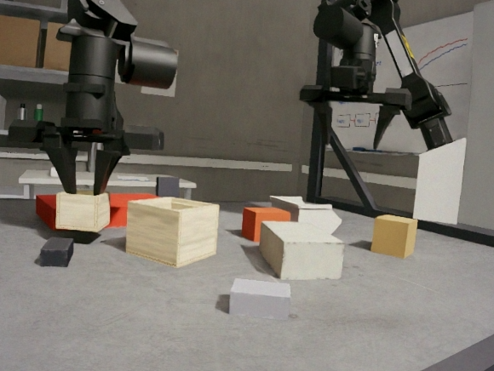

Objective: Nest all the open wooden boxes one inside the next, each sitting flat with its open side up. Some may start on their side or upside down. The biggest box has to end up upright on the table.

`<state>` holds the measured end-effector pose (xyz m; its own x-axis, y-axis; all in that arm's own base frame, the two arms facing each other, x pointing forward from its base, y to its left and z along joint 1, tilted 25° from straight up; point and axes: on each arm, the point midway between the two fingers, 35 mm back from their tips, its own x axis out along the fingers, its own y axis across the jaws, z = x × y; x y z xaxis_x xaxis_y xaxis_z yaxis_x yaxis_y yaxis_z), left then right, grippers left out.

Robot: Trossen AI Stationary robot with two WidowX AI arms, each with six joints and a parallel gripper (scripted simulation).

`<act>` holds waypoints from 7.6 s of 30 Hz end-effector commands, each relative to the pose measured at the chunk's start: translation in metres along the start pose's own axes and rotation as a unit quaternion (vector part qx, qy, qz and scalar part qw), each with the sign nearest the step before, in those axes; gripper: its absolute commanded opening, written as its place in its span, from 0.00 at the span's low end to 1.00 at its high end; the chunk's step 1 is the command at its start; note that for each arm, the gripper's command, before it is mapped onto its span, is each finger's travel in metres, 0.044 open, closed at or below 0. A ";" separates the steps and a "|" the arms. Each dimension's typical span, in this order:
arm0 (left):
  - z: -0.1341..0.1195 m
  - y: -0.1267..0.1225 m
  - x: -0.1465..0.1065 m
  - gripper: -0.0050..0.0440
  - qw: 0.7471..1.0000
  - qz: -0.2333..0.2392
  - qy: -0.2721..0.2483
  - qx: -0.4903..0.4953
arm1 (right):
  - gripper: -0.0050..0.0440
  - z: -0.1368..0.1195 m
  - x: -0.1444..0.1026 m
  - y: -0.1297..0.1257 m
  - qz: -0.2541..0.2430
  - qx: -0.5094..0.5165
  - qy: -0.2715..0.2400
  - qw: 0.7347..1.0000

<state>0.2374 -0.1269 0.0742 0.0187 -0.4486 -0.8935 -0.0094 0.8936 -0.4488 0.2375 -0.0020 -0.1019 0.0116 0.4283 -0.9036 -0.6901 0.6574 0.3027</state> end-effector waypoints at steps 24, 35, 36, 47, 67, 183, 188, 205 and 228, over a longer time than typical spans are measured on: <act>0.003 -0.003 -0.005 0.92 1.000 -0.005 -0.009 0.006 | 0.54 0.000 -0.052 -0.046 -0.011 -0.002 -0.001 1.000; 0.003 -0.003 -0.005 0.92 1.000 -0.005 -0.009 0.006 | 0.54 -0.007 -0.065 -0.080 -0.010 -0.002 0.000 1.000; 0.003 -0.003 -0.005 0.92 1.000 -0.005 -0.009 0.006 | 0.54 -0.008 -0.067 -0.083 -0.010 -0.002 0.000 1.000; 0.003 -0.003 -0.005 0.92 1.000 -0.005 -0.009 0.006 | 0.54 -0.020 -0.081 -0.115 -0.008 -0.002 0.000 1.000; 0.044 -0.019 0.031 0.92 0.972 0.111 -0.180 0.102 | 0.54 -0.022 -0.086 -0.120 -0.009 -0.003 -0.002 1.000; 0.018 -0.138 -0.026 0.92 0.755 -0.013 -0.655 0.001 | 0.54 -0.024 -0.082 -0.120 -0.002 0.814 -0.004 0.581; 0.018 -0.138 -0.026 0.92 0.755 -0.013 -0.655 0.001 | 0.54 -0.022 -0.086 -0.120 -0.003 0.861 -0.009 0.509; 0.018 -0.138 -0.026 0.92 0.755 -0.013 -0.655 0.001 | 0.54 -0.022 -0.086 -0.120 -0.001 0.963 -0.010 0.269; 0.018 -0.138 -0.026 0.92 0.755 -0.013 -0.655 0.001 | 0.54 -0.022 -0.086 -0.120 0.003 0.995 -0.009 -0.095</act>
<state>0.2570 -0.2381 0.1582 0.9920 -0.0667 -0.1074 0.0090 0.8846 -0.4664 0.2983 -0.1270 -0.0735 0.0072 0.4328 -0.9015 0.6253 -0.7054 -0.3337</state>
